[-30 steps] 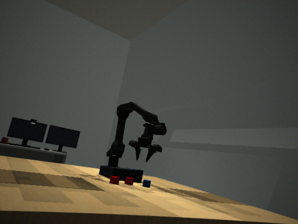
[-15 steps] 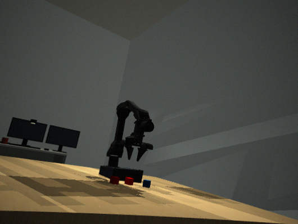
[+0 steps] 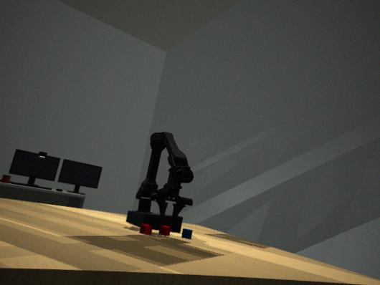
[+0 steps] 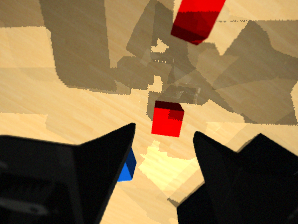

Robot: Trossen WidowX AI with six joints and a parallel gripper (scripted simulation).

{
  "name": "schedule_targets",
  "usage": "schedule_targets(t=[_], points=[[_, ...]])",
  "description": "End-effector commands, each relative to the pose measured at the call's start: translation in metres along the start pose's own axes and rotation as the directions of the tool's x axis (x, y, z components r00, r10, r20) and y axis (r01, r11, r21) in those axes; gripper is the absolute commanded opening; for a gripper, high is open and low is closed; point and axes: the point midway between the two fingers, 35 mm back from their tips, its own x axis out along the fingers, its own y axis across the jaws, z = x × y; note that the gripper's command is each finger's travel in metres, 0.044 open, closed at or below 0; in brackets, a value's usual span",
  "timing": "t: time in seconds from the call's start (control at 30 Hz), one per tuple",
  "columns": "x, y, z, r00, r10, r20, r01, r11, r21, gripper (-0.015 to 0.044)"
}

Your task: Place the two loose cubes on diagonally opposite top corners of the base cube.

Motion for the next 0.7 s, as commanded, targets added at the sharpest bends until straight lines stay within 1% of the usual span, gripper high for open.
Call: schedule_targets(t=[0.0, 0.13, 0.67], points=[[0.011, -0.004, -0.003, 1.000, -0.014, -0.014, 0.014, 1.000, -0.007, 0.0265], [0.012, -0.004, -0.003, 1.000, -0.014, -0.014, 0.014, 1.000, -0.007, 0.0265], [0.038, -0.004, -0.003, 1.000, -0.014, -0.014, 0.014, 1.000, -0.007, 0.0265]])
